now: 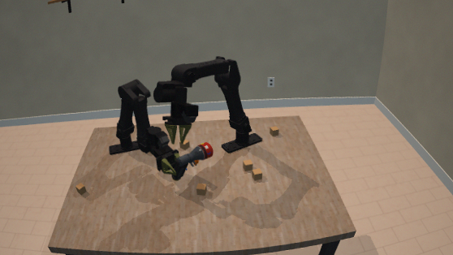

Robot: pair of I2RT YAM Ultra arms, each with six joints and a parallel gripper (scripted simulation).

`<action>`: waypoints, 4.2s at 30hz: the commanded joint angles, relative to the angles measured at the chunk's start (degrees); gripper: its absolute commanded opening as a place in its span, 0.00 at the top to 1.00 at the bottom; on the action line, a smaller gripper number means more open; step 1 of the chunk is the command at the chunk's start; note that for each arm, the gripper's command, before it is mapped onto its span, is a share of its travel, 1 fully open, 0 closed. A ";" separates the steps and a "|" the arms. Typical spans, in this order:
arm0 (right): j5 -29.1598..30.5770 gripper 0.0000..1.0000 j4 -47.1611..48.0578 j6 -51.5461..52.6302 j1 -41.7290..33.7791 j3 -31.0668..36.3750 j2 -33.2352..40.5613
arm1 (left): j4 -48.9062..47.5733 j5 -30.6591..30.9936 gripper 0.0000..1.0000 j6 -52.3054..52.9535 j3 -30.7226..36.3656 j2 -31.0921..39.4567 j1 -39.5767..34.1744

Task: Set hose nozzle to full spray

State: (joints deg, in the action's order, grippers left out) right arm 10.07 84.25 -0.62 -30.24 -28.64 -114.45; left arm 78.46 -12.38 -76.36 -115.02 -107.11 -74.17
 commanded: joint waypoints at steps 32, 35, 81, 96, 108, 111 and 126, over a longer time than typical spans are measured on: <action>-0.08 0.64 5.75 0.69 -0.45 -1.98 1.48 | -10.38 1.90 0.63 12.67 4.75 7.67 10.51; -0.08 0.64 5.75 0.69 -0.45 -1.98 1.48 | -13.89 2.35 0.63 15.82 7.34 9.64 13.44; -0.08 0.64 5.75 0.69 -0.45 -1.98 1.48 | -60.52 9.11 0.63 56.93 41.22 35.89 53.55; -0.08 0.64 5.75 0.69 -0.45 -1.98 1.48 | -77.96 11.33 0.63 72.99 53.71 45.63 68.57; -0.08 0.64 5.75 0.69 -0.45 -1.98 1.48 | -82.69 12.92 0.63 75.19 56.69 48.96 74.22; -0.10 0.64 5.75 0.75 -0.42 -1.88 3.37 | -82.56 12.72 0.63 75.01 56.37 48.93 74.64; -0.02 0.64 2.71 0.66 -0.49 -2.23 5.51 | -81.71 12.67 0.63 75.02 56.29 48.50 74.16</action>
State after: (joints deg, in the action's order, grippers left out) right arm 10.07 83.94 -0.62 -30.24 -28.62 -111.37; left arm -2.94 -0.14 -1.13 -56.93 -59.42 -0.10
